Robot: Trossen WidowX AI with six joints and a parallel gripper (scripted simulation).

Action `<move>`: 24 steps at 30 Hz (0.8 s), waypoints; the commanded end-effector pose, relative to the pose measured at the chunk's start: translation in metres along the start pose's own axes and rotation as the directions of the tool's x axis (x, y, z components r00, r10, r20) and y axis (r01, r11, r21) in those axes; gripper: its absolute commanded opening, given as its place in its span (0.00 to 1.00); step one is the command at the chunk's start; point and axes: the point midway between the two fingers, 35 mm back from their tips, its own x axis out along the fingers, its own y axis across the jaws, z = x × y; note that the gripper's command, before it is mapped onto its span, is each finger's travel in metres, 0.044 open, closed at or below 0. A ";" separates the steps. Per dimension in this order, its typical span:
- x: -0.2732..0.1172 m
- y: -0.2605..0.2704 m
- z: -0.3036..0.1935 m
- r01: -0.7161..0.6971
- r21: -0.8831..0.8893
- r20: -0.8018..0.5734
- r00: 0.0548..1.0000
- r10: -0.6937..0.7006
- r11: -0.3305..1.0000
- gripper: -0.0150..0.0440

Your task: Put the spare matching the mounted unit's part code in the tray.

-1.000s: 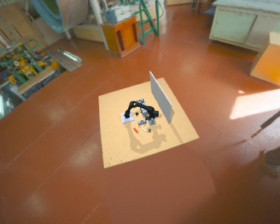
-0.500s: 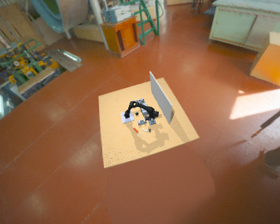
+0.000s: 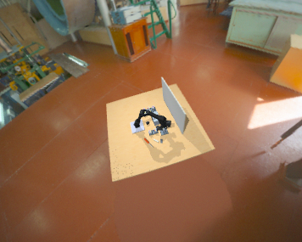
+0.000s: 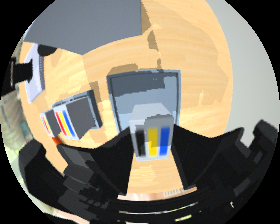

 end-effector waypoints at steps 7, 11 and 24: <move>0.007 0.003 0.002 -0.006 -0.005 0.010 1.000 0.006 1.000 0.25; 0.004 0.001 0.001 -0.002 0.000 0.001 1.000 0.002 1.000 0.43; 0.004 0.001 0.001 -0.002 0.000 0.001 1.000 0.002 1.000 1.00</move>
